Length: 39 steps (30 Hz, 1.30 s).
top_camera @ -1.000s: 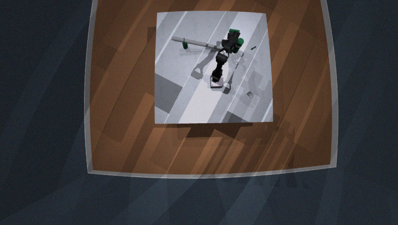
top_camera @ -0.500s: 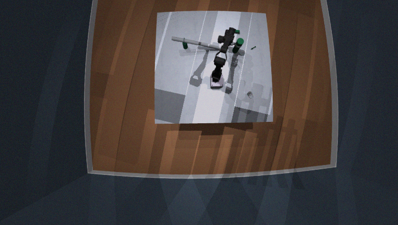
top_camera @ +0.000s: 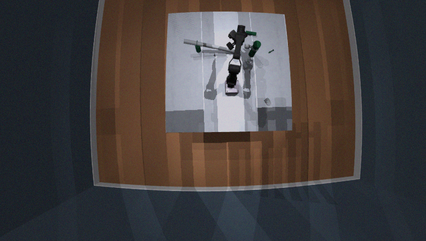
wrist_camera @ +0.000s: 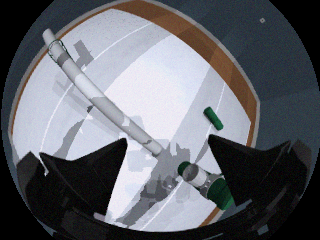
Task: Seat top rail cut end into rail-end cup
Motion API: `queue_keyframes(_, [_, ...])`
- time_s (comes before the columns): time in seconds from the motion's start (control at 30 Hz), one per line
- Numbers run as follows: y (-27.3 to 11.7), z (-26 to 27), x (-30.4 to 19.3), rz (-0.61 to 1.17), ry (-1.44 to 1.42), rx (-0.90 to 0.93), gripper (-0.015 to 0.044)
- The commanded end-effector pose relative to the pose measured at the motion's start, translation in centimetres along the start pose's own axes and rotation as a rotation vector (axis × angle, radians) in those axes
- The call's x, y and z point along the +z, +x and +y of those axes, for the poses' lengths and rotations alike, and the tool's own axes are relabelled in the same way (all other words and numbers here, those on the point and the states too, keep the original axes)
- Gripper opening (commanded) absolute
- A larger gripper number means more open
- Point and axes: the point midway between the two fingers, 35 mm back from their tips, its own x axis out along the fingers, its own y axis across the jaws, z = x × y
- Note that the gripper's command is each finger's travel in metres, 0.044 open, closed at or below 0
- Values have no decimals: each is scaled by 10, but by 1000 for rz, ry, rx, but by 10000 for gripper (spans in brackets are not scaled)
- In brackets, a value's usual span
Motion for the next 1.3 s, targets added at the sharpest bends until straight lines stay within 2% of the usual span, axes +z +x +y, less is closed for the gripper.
queue_keyframes(0.0, [-46,31,41,-14,659,9,440])
queue_keyframes(0.67, [-44,32,42,-1,716,15,440])
queue_keyframes(0.77, [-34,35,42,53,892,31,440])
queue_keyframes(0.97, [-1,48,41,251,1452,13,440])
queue_keyframes(1.27, [46,73,33,552,2220,-254,440])
